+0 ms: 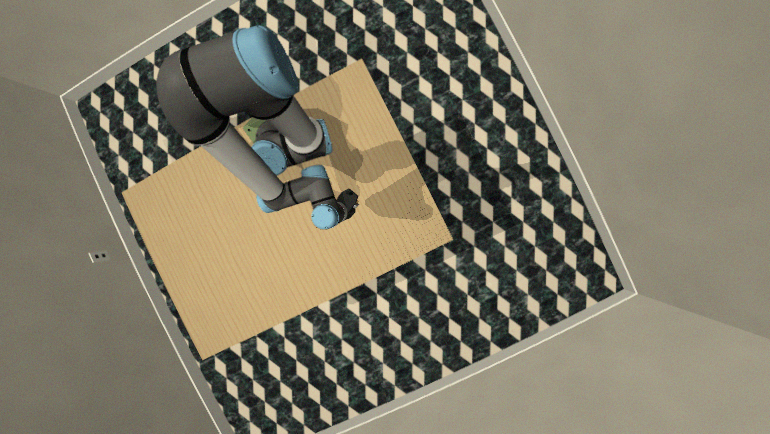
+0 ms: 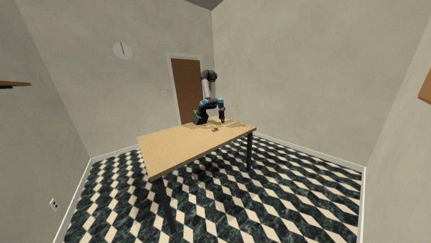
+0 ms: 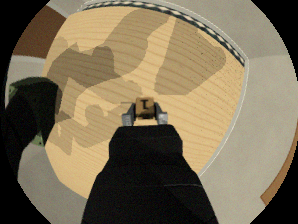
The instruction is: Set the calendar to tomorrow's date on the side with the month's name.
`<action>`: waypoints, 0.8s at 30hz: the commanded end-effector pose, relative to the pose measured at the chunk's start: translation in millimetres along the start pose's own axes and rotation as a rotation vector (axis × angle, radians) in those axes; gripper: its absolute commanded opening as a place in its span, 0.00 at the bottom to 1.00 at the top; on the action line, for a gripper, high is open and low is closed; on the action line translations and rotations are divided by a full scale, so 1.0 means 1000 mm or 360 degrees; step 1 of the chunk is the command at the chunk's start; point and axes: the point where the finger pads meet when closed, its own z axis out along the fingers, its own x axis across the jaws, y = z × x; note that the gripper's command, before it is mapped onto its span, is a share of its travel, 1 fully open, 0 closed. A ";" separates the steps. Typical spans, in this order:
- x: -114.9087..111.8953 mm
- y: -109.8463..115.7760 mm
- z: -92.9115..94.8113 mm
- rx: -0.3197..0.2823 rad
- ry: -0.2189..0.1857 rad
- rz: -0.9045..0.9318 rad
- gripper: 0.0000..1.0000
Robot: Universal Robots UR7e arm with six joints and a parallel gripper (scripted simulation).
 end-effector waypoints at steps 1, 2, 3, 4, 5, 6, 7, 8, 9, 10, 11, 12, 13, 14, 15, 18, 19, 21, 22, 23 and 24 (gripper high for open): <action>0.000 0.001 0.000 0.0095 0.0003 -0.0003 0.60; 0.000 0.001 -0.001 0.0112 0.0006 -0.0002 0.60; 0.001 0.001 -0.001 0.0128 0.0009 -0.0001 0.60; 0.001 0.001 -0.001 0.0143 0.0013 0.0000 0.60; 0.001 0.001 -0.001 0.0158 0.0016 0.0002 0.60; 0.002 0.001 -0.002 0.0171 0.0020 0.0003 0.60; 0.002 0.002 -0.002 0.0182 0.0024 0.0004 0.60; 0.002 0.002 -0.002 0.0193 0.0028 0.0006 0.60; 0.002 0.002 -0.002 0.0193 0.0028 0.0006 0.60; 0.002 0.002 -0.002 0.0193 0.0028 0.0006 0.60; 0.003 0.002 -0.003 0.0202 0.0031 0.0007 0.60; 0.003 0.002 -0.003 0.0210 0.0035 0.0008 0.60; 0.003 0.002 -0.003 0.0217 0.0038 0.0009 0.60; 0.004 0.002 -0.004 0.0223 0.0040 0.0010 0.60; 0.004 0.002 -0.004 0.0227 0.0042 0.0011 0.60; 0.004 0.003 -0.004 0.0234 0.0046 0.0012 0.60; 0.004 0.003 -0.004 0.0235 0.0046 0.0012 0.60; 0.004 0.003 -0.004 0.0235 0.0046 0.0012 0.60; 0.004 0.003 -0.004 0.0235 0.0046 0.0012 0.60; 0.004 0.003 -0.004 0.0237 0.0046 0.0012 0.60; 0.004 0.003 -0.004 0.0240 0.0045 0.0011 0.60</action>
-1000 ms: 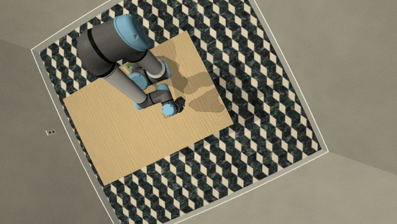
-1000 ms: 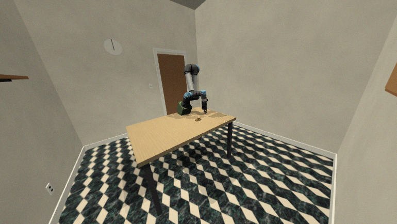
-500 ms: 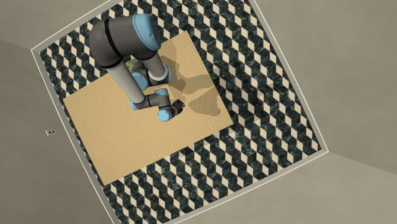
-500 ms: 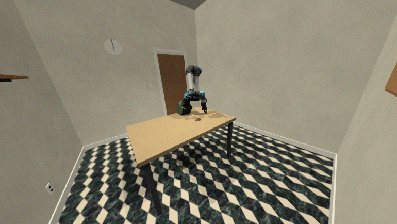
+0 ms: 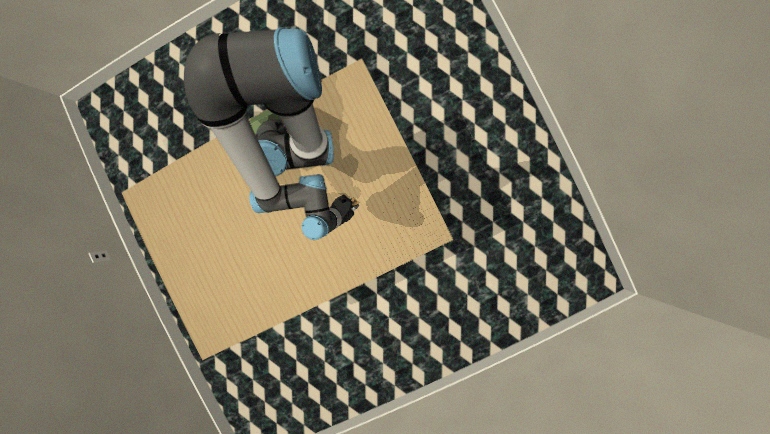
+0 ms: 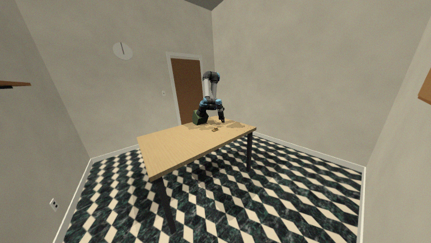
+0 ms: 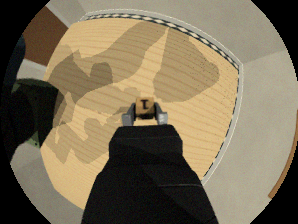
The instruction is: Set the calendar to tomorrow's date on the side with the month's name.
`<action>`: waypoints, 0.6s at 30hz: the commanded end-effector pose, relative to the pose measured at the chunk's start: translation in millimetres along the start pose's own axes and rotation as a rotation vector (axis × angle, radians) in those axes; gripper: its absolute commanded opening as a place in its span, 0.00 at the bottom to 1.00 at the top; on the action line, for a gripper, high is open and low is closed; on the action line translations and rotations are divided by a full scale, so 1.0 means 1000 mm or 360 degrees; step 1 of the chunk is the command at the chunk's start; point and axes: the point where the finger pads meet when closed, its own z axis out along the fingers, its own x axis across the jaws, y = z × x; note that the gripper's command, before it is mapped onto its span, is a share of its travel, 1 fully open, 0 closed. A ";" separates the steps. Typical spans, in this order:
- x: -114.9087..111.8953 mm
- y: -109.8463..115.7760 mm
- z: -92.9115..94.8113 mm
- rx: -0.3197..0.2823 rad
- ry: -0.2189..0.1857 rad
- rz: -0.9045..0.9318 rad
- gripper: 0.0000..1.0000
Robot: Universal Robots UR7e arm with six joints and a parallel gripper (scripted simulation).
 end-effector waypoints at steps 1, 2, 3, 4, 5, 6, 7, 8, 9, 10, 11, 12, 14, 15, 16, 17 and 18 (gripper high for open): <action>0.000 0.000 0.000 0.0012 -0.0001 -0.0002 0.60; 0.000 0.000 0.000 0.0012 -0.0001 -0.0002 0.60; 0.000 0.000 0.000 0.0012 -0.0001 -0.0002 0.60; 0.000 0.000 0.000 0.0020 -0.0004 -0.0003 0.60; -0.001 0.000 0.001 0.0032 -0.0007 -0.0005 0.60; -0.001 0.000 0.001 0.0046 -0.0011 -0.0006 0.60; -0.001 0.000 0.001 0.0064 -0.0015 -0.0008 0.60; -0.002 0.000 0.002 0.0084 -0.0020 -0.0010 0.60; -0.002 0.000 0.002 0.0107 -0.0024 -0.0012 0.60; -0.002 0.000 0.003 0.0132 -0.0028 -0.0013 0.60; -0.003 0.000 0.003 0.0159 -0.0030 -0.0014 0.60; -0.003 0.000 0.003 0.0187 -0.0032 -0.0015 0.60; -0.003 0.001 0.003 0.0243 -0.0032 -0.0015 0.60; -0.003 0.001 0.003 0.0270 -0.0030 -0.0014 0.60; -0.002 0.001 0.003 0.0296 -0.0027 -0.0013 0.60; -0.002 0.001 0.002 0.0321 -0.0024 -0.0011 0.60; -0.002 0.002 0.002 0.0342 -0.0020 -0.0010 0.60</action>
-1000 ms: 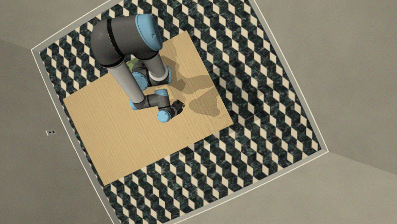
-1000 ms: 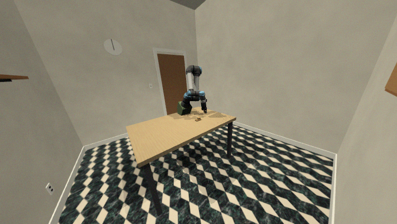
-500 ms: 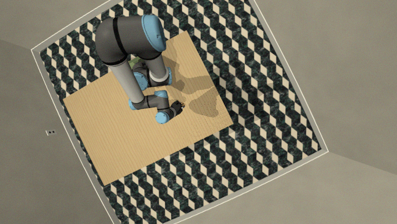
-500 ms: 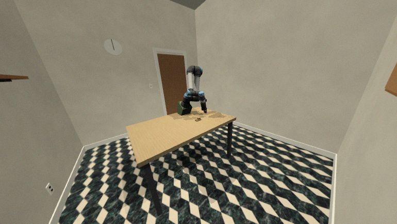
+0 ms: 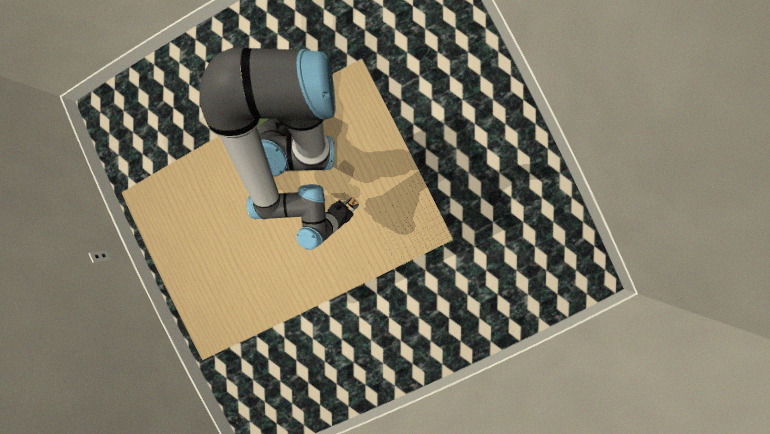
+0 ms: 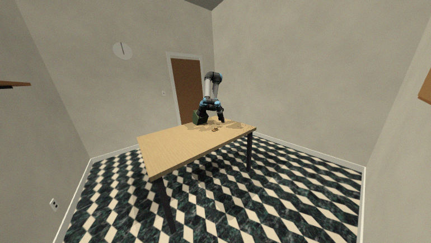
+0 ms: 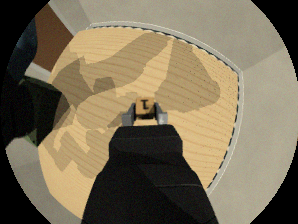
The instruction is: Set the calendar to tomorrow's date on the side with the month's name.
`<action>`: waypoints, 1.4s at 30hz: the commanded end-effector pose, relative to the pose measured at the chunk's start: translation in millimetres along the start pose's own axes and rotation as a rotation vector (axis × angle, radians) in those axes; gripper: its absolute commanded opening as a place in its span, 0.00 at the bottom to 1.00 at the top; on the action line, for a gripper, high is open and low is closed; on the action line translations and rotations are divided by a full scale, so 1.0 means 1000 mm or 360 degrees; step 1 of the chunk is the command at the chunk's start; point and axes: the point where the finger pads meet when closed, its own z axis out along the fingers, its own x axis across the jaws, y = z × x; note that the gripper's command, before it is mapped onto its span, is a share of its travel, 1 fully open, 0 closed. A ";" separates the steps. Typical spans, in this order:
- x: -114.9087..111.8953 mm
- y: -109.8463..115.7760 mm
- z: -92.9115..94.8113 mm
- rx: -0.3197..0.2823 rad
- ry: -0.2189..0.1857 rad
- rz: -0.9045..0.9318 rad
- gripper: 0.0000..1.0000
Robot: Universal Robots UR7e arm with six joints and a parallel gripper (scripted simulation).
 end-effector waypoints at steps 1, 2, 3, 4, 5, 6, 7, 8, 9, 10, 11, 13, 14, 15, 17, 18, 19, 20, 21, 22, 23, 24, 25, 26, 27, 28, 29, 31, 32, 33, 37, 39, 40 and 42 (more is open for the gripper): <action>0.000 0.001 -0.001 0.0113 0.0009 -0.0004 0.60; 0.000 0.001 -0.001 0.0113 0.0009 -0.0004 0.60; 0.001 0.001 -0.001 0.0133 0.0014 -0.0003 0.60; 0.001 0.001 -0.001 0.0149 0.0018 -0.0002 0.60; 0.001 0.002 -0.002 0.0163 0.0022 -0.0001 0.60; 0.002 0.002 -0.002 0.0173 0.0026 0.0000 0.60; 0.002 0.002 -0.002 0.0181 0.0028 0.0001 0.60; 0.002 0.002 -0.002 0.0186 0.0030 0.0002 0.60; 0.002 0.002 -0.002 0.0189 0.0031 0.0002 0.60; 0.002 0.002 -0.002 0.0190 0.0031 0.0002 0.60; 0.002 0.002 -0.003 0.0190 0.0031 0.0002 0.60; 0.002 0.002 -0.002 0.0191 0.0031 0.0002 0.60; 0.002 0.002 -0.002 0.0195 0.0030 0.0002 0.60; 0.002 0.002 -0.002 0.0201 0.0029 0.0001 0.60; 0.002 0.002 -0.002 0.0222 0.0026 0.0000 0.60; 0.002 0.002 -0.002 0.0222 0.0026 0.0000 0.60; 0.002 0.002 -0.002 0.0222 0.0026 0.0000 0.60; 0.002 0.002 -0.002 0.0238 0.0023 -0.0001 0.60; 0.002 0.002 -0.002 0.0257 0.0021 -0.0002 0.60; 0.001 0.002 -0.001 0.0278 0.0018 -0.0003 0.60; 0.001 0.002 -0.001 0.0303 0.0016 -0.0004 0.60; 0.001 0.002 -0.001 0.0329 0.0014 -0.0005 0.60; 0.001 0.002 -0.001 0.0357 0.0013 -0.0006 0.60; 0.001 0.003 -0.001 0.0386 0.0012 -0.0006 0.60; 0.001 0.003 -0.001 0.0415 0.0012 -0.0006 0.60; 0.001 0.003 -0.001 0.0444 0.0013 -0.0007 0.60; 0.001 0.003 -0.001 0.0471 0.0014 -0.0006 0.60; 0.001 0.004 -0.001 0.0521 0.0019 -0.0005 0.60; 0.002 0.004 -0.001 0.0542 0.0021 -0.0005 0.60; 0.002 0.004 -0.001 0.0560 0.0024 -0.0004 0.60; 0.002 0.005 -0.002 0.0587 0.0028 -0.0003 0.60; 0.002 0.005 -0.002 0.0602 0.0031 -0.0002 0.60; 0.002 0.005 -0.002 0.0605 0.0031 -0.0002 0.60; 0.002 0.005 -0.002 0.0607 0.0032 -0.0002 0.60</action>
